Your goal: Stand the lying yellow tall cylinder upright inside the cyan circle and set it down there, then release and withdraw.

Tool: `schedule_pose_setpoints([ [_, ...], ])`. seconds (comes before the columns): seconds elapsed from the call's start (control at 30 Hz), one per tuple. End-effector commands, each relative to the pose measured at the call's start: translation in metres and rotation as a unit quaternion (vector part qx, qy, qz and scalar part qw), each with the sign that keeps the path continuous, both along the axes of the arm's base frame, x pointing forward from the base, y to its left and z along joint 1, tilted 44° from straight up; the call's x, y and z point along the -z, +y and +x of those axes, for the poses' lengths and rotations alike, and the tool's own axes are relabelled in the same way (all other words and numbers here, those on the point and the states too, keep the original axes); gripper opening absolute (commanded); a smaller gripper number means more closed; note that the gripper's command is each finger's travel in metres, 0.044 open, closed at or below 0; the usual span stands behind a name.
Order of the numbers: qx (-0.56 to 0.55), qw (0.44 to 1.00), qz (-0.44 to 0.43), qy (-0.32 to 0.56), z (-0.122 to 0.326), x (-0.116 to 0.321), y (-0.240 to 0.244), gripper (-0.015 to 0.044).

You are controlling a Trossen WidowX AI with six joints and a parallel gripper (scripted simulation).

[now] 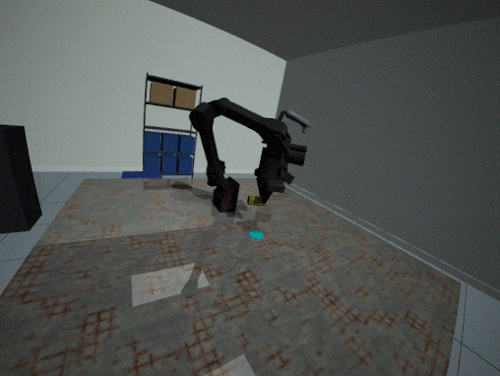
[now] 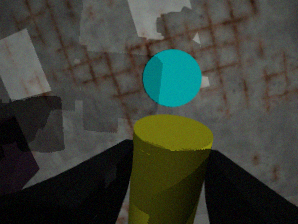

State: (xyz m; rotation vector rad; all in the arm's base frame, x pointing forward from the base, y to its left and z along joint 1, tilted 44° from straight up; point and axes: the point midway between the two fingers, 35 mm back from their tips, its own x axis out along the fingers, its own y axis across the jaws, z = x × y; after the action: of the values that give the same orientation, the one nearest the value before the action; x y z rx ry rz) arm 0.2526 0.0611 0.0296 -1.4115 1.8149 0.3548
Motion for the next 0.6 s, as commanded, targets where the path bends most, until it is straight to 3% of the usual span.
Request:
schedule_pose_setpoints([
  [0.0, 0.005, 1.0, 0.007, -0.003, 0.0003, 0.001, 0.002, 0.0105],
  [0.57, 0.028, 0.997, 0.064, 0.018, -0.0068, 0.0077, -0.0057, 0.0105],
])
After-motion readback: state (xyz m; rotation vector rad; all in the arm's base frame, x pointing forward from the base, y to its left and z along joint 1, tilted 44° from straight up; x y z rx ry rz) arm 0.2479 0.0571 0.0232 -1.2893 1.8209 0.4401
